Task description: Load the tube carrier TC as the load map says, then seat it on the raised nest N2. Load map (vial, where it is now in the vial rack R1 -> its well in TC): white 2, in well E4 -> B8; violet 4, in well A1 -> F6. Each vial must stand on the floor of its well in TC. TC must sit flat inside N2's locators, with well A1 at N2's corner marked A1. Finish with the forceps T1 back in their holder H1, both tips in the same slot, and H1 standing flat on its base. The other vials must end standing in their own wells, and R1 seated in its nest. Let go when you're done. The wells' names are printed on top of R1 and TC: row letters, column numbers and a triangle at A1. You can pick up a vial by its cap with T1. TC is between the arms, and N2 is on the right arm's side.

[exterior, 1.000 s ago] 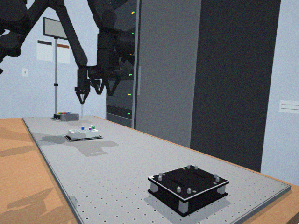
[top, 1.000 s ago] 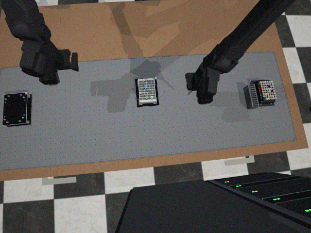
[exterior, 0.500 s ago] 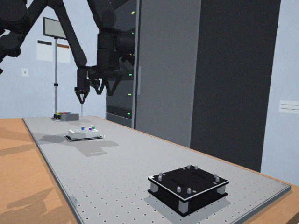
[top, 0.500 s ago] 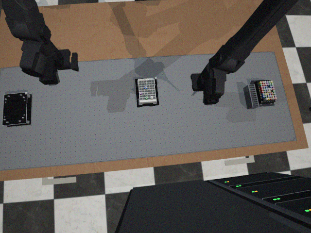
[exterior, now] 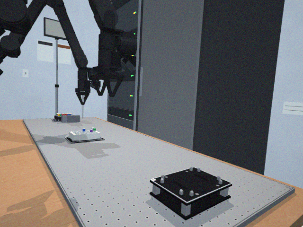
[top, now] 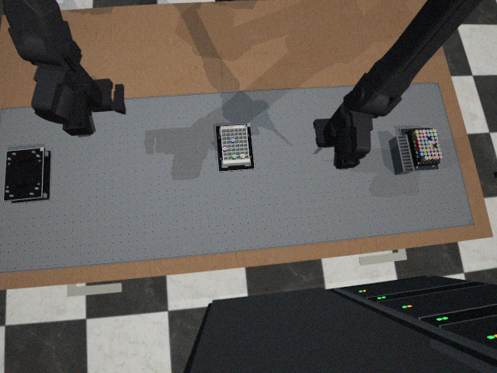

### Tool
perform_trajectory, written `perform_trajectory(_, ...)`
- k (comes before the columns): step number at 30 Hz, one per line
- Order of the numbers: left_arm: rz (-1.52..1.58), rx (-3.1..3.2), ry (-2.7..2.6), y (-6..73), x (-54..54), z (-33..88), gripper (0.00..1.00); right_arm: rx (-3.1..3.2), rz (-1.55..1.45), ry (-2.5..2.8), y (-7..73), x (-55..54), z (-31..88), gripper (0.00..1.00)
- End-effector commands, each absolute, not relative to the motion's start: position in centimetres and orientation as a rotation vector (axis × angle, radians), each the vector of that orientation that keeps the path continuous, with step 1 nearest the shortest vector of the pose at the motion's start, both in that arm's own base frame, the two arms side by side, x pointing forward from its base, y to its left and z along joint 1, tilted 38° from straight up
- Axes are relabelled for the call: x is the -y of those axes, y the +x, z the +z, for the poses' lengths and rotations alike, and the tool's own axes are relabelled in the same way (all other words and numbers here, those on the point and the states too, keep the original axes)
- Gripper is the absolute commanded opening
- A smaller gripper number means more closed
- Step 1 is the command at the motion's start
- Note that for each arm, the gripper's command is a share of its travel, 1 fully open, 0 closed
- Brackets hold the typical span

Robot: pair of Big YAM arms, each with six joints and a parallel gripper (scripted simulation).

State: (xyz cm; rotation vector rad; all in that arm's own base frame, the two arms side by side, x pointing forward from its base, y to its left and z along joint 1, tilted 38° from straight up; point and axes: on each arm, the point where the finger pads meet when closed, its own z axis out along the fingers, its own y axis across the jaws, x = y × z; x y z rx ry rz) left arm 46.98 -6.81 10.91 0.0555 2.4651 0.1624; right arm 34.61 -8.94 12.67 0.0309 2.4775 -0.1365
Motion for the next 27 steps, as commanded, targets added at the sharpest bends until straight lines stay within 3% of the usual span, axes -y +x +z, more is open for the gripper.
perform_trajectory(1,0.166,-2.447,0.050,47.1,5.6,12.1,0.07,-2.460,-0.142,0.034,35.1,9.1,13.6,1.00)
perform_trajectory(27,0.168,-2.432,0.047,48.2,1.8,14.3,0.07,-2.460,-0.142,0.034,35.1,9.1,13.6,1.00)
